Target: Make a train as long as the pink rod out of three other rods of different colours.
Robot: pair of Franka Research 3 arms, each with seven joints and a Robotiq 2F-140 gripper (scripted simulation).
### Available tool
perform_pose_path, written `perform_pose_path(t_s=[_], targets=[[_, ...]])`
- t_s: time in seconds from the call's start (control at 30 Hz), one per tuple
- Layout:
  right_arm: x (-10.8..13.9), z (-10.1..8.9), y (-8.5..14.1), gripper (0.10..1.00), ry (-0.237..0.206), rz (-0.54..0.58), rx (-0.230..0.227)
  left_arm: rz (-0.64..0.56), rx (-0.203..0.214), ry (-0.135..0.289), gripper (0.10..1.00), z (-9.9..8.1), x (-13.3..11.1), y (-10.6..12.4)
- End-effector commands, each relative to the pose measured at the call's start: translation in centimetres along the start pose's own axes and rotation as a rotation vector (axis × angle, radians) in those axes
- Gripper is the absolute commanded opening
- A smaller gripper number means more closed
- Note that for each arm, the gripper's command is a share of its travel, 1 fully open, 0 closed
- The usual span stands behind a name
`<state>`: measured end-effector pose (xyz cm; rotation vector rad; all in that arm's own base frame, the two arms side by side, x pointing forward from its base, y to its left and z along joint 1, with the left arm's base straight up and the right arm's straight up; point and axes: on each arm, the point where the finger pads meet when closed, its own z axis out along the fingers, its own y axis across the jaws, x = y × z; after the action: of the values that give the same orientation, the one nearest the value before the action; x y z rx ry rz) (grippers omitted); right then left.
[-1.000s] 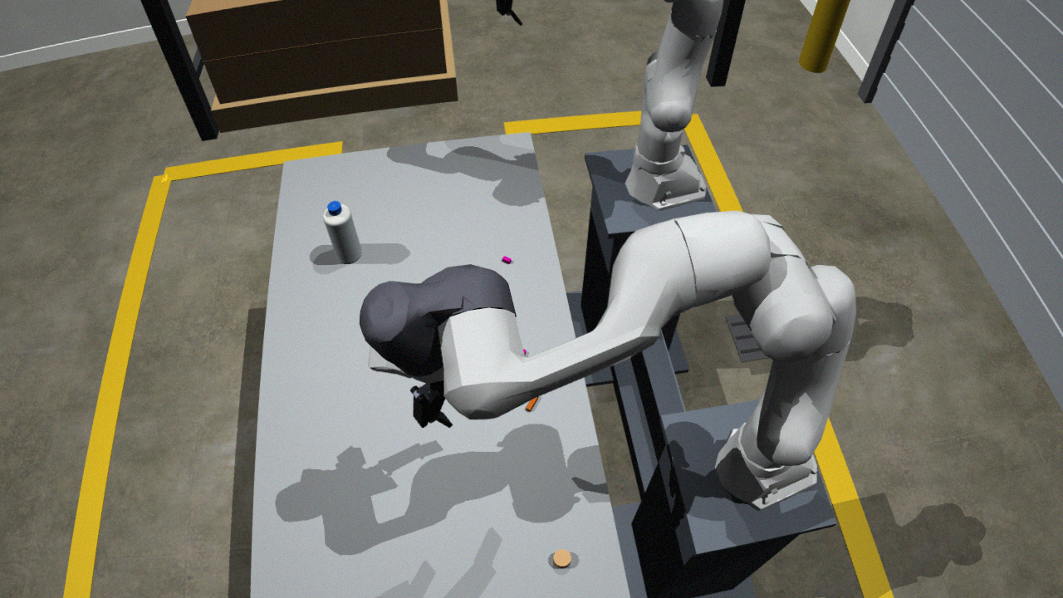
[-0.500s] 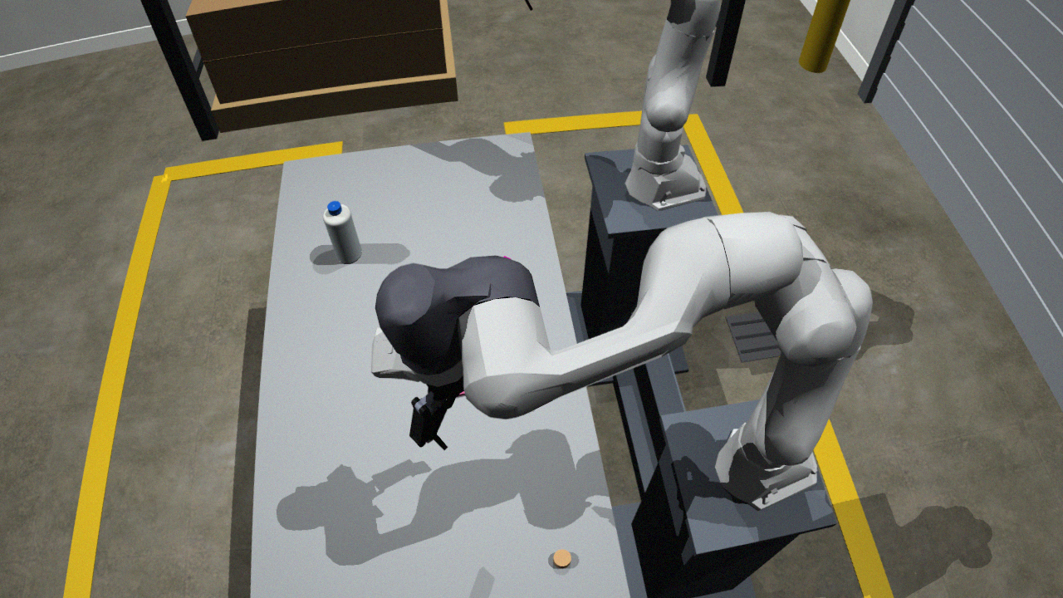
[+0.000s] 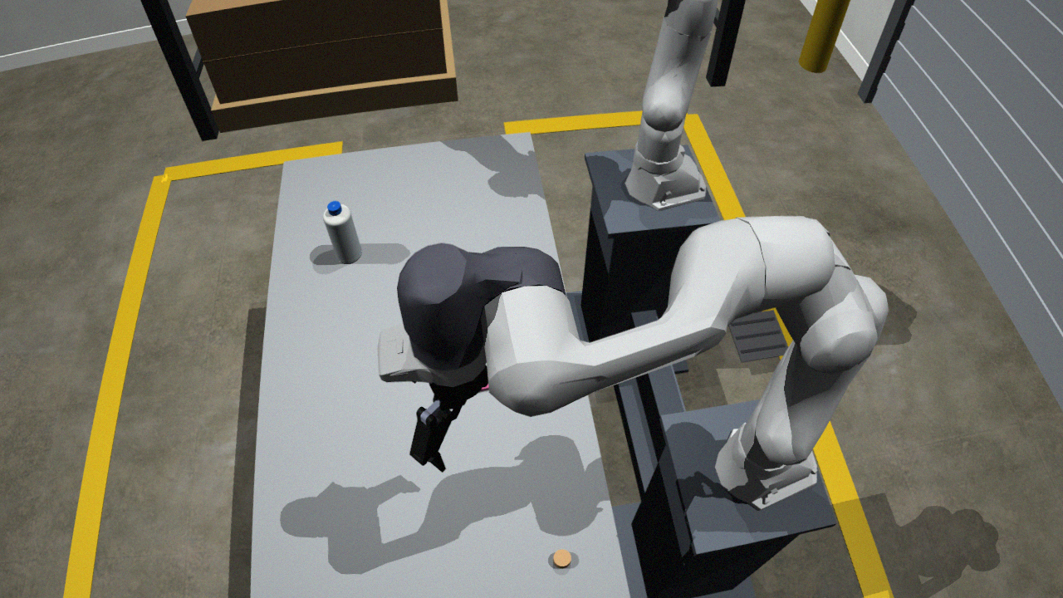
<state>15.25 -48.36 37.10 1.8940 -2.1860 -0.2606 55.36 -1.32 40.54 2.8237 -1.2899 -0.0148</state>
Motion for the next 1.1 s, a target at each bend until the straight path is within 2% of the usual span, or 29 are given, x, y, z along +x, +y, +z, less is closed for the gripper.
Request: perform_pose_path(t_s=[0.0,0.2,0.27,0.3,0.77,0.83,0.87,1.07], targets=[[1.0,0.1,1.0,1.0,-0.026,0.09,0.034,-0.07,0.047,-0.019,1.0,0.5,1.9,-0.2],[2.9,0.3,3.4,1.0,-0.06,0.204,0.08,-0.069,0.054,-0.027,1.0,1.5,4.1,0.5],[2.9,0.3,3.4,1.0,-0.06,0.204,0.08,-0.069,0.054,-0.027,1.0,1.5,4.1,0.5],[3.6,0.4,4.5,1.0,-0.073,0.252,0.099,-0.067,0.058,-0.032,1.0,2.1,5.4,1.0],[7.7,0.6,11.4,1.0,-0.134,0.521,0.21,-0.062,0.076,-0.046,1.0,4.8,10.9,3.5],[7.7,0.6,11.4,1.0,-0.134,0.521,0.21,-0.062,0.076,-0.046,1.0,4.8,10.9,3.5],[8.0,0.6,12.0,1.0,-0.138,0.544,0.22,-0.061,0.079,-0.048,1.0,5.4,12.0,4.1],[9.1,0.7,14.4,1.0,-0.152,0.627,0.254,-0.058,0.085,-0.052,1.0,6.5,14.0,5.4]])
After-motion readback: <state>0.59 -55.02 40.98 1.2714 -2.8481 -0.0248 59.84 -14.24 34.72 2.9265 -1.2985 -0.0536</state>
